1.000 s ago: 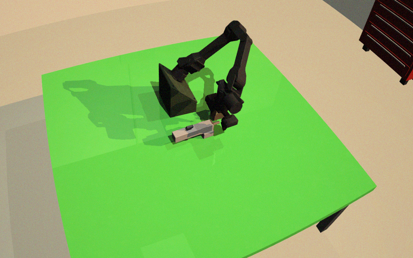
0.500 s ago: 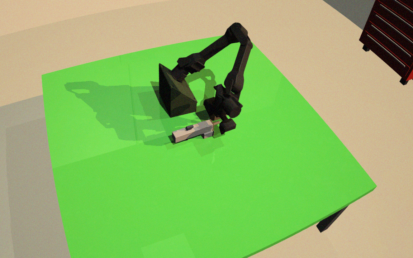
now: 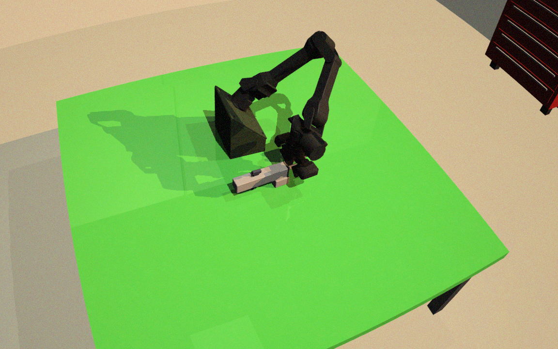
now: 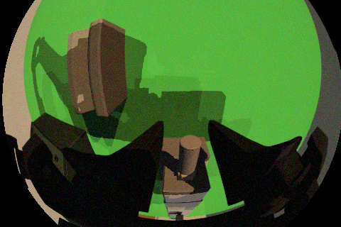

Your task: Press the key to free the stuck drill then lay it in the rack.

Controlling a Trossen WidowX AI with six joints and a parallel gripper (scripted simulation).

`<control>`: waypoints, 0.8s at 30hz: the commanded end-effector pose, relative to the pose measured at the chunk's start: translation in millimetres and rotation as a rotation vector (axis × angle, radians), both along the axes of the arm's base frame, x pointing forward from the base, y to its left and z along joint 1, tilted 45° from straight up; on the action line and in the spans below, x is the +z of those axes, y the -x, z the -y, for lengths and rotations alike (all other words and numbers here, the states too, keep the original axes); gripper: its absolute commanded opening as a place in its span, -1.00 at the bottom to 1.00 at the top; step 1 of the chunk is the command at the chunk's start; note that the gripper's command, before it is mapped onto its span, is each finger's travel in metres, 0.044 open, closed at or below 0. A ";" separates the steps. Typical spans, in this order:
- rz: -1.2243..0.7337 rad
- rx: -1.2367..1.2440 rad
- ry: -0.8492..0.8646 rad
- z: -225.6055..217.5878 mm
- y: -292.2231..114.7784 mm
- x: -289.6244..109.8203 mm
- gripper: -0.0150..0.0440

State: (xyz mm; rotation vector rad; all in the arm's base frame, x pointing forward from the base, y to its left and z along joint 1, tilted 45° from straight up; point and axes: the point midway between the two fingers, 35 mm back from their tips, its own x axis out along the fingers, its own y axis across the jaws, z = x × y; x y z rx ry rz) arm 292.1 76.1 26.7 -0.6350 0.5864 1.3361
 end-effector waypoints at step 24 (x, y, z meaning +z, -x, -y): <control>-0.006 -0.003 -0.002 -9.2 0.0 9.5 -0.49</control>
